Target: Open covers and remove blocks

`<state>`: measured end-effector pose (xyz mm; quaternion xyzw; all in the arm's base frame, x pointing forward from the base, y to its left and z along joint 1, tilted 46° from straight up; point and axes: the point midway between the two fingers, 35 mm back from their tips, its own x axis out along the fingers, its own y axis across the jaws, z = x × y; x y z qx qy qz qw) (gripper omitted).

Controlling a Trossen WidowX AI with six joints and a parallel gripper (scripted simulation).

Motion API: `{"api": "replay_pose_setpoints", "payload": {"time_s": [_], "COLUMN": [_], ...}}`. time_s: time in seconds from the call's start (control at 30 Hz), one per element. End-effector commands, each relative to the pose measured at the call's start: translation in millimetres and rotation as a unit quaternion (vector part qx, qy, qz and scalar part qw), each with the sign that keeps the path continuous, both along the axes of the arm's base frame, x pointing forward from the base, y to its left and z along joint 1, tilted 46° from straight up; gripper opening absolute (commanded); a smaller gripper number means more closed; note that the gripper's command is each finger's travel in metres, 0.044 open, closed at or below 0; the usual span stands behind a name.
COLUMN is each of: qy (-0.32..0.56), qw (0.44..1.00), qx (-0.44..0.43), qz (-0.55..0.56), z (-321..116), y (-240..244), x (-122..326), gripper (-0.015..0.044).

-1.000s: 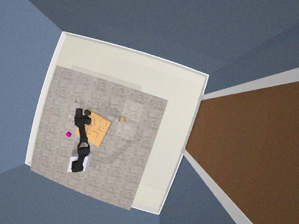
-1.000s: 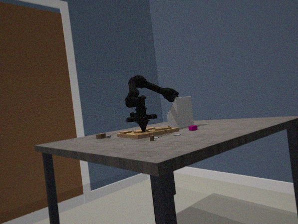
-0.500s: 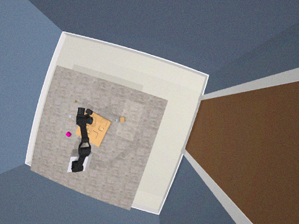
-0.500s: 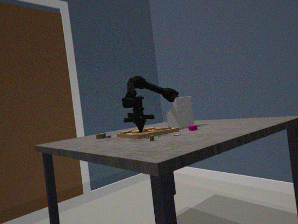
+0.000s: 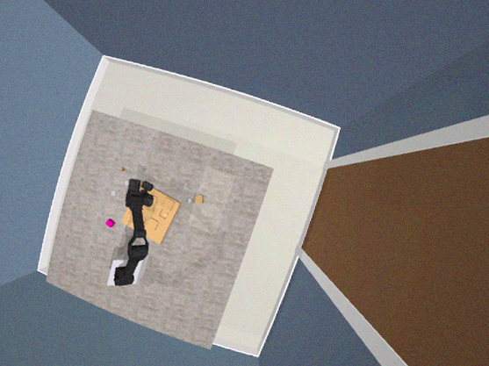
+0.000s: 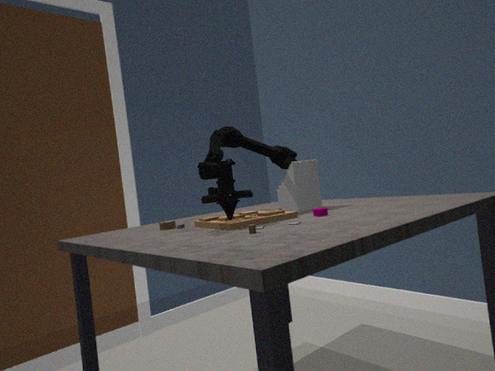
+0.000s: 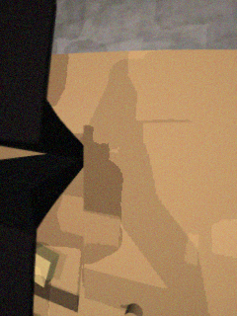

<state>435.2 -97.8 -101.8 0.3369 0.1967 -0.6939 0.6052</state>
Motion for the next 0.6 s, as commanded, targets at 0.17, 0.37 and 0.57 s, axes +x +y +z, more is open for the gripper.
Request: {"api": "replay_pose_setpoints", "payload": {"time_s": [0.17, 0.37, 0.57], "qy": [0.002, 0.002, 0.001], "qw": [1.000, 1.000, 1.000], "qx": [-0.003, -0.002, -0.002], "qz": [-0.001, -0.001, -0.001], "z": [7.2, 12.7, 18.2], "y": [-3.2, 2.4, 8.0], "x": [1.7, 2.6, 3.5], "gripper": [0.0000, 0.0000, 0.0000]}}
